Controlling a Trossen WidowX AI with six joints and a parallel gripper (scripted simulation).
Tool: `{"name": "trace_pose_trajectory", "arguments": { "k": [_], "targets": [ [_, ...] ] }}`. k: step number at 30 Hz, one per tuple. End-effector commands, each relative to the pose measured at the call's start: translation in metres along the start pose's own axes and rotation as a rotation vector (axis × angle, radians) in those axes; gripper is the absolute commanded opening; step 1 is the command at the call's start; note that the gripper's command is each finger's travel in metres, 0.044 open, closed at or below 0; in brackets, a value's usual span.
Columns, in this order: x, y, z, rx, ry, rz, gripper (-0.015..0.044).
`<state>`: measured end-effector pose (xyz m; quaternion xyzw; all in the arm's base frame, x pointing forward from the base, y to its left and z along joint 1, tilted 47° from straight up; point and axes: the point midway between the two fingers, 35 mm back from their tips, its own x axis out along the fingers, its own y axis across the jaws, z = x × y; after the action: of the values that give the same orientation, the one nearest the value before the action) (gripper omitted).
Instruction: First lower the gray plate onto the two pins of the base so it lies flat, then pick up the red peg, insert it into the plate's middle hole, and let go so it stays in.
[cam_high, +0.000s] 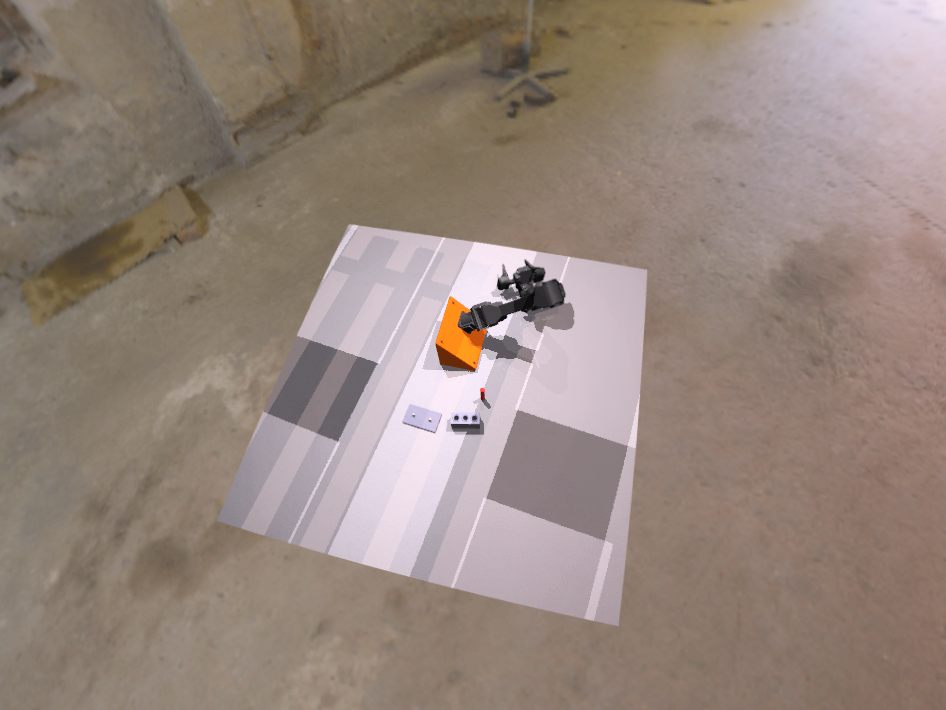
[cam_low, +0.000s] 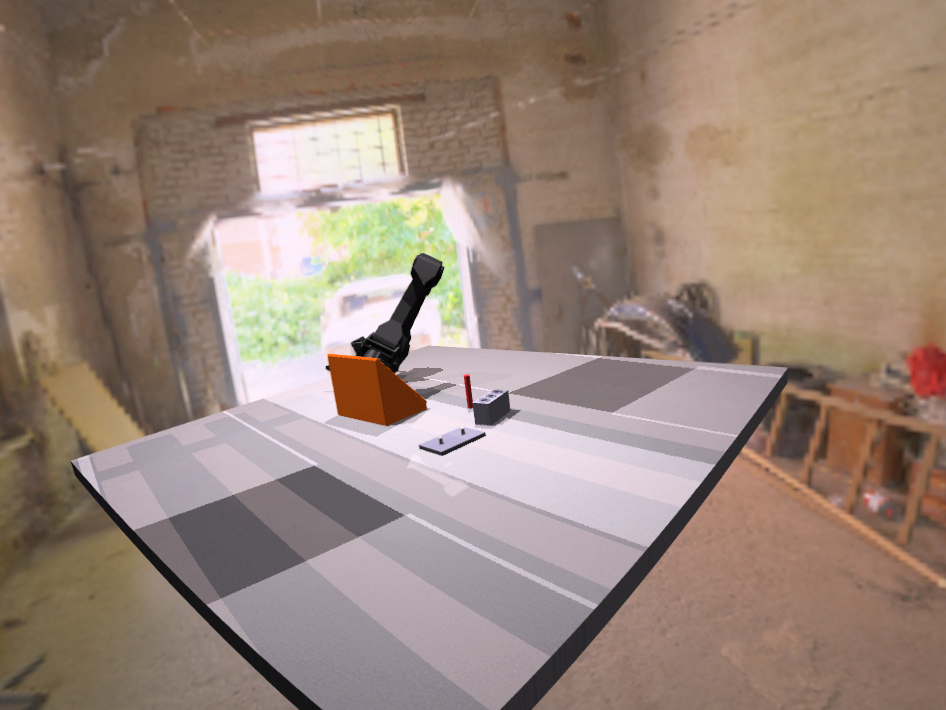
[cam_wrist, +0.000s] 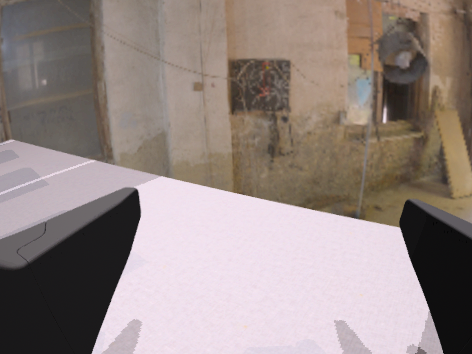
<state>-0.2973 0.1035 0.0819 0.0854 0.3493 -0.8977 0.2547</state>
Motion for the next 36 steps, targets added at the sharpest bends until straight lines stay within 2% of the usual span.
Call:
{"name": "trace_pose_trajectory", "arguments": {
  "k": [1,17,28,36],
  "targets": [
    [-0.010,-0.025,-0.006,0.020,0.064,-0.072,0.0440],
    [-0.075,-0.117,-0.017,0.065,0.257,-0.380,0.0440],
    [-0.221,-0.206,-0.007,-0.052,0.495,-0.800,0.0440],
    [-0.313,-0.224,0.010,-0.084,0.651,-1.019,0.0440]
  ]
}}
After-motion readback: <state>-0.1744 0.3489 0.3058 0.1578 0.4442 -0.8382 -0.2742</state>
